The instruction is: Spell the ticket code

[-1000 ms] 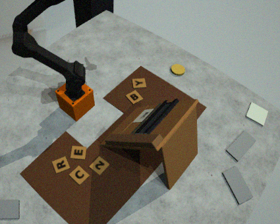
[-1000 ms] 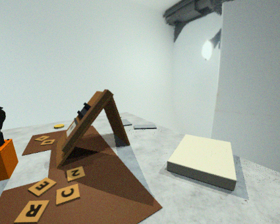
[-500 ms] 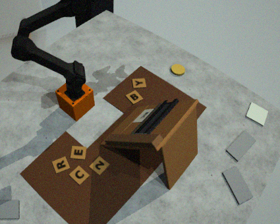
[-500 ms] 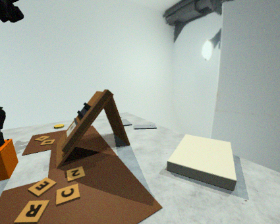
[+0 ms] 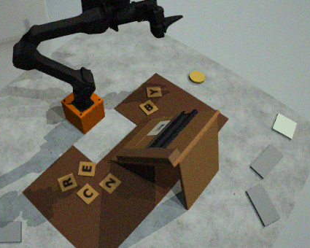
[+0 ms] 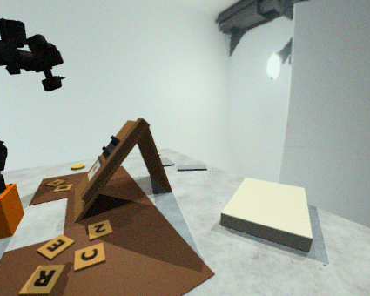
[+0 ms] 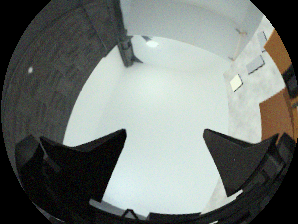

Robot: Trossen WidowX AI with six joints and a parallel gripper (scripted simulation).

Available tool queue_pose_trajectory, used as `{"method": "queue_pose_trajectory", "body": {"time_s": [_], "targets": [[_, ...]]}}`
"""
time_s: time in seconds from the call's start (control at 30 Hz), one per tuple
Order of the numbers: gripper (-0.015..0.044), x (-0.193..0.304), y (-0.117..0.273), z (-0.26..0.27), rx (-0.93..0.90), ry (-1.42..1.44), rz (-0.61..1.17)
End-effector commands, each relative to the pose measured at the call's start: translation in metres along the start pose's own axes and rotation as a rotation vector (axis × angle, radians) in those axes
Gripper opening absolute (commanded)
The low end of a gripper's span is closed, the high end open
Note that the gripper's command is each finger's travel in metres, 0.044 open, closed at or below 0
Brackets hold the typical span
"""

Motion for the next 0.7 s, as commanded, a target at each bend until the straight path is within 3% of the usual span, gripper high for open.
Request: {"method": "queue_pose_trajectory", "body": {"time_s": [0.0, 0.53, 0.67], "targets": [[0.044, 0.018, 0.001, -0.049, 0.289, 0.106, -0.015], [0.044, 0.066, 0.076, -0.191, 1.239, 0.792, 0.171], [0.044, 0.068, 0.085, -0.2, 1.308, 0.872, 0.204]]}}
Point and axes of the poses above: the point midway between the two fingers, 35 mm back from their tips, its own y axis back along the fingers, its own z axis across the jaws, x = y × z, the point moved 10 cm from there along y, back along the fingers, and after that the axes turned 10 degrees about y, right-handed, at the moved point
